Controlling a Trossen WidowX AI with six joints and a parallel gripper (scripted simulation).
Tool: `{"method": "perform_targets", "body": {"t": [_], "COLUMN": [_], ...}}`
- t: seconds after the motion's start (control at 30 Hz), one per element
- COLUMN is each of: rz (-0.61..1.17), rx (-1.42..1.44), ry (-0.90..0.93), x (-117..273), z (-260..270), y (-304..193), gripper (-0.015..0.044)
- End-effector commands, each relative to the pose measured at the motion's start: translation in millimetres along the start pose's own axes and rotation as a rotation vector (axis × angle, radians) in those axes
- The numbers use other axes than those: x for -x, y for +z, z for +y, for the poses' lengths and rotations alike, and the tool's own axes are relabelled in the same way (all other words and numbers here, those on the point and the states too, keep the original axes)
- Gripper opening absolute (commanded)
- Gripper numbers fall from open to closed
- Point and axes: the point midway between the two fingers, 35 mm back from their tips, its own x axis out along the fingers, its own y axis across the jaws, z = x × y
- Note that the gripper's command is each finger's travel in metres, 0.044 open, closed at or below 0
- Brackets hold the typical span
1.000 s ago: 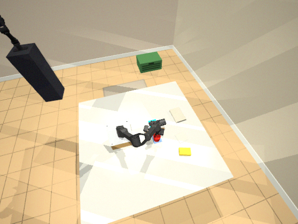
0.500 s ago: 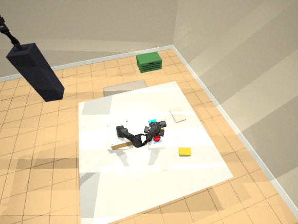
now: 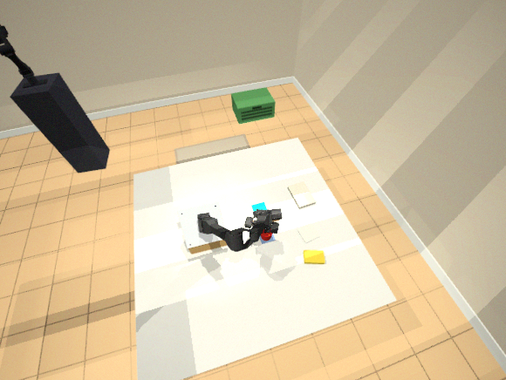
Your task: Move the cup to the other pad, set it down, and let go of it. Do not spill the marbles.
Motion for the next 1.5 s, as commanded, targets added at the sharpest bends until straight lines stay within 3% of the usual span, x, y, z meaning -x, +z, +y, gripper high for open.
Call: {"method": "perform_targets", "body": {"t": [0.0,0.37,0.43,0.9,1.47], "rz": [0.000,0.002,0.007,0.007,0.000], "rx": [0.011,0.011,0.002,0.002,0.009], "ry": [0.004,0.003,0.001,0.001,0.004], "x": [-7.7,-18.0,-16.3,-16.3,22.8], "z": [3.1,3.8,1.7,1.7,5.5], "y": [0.5,-0.8,-2.3,-2.3,-0.3], "gripper": [0.0148,0.0148,0.0095,0.0002,0.0000]}}
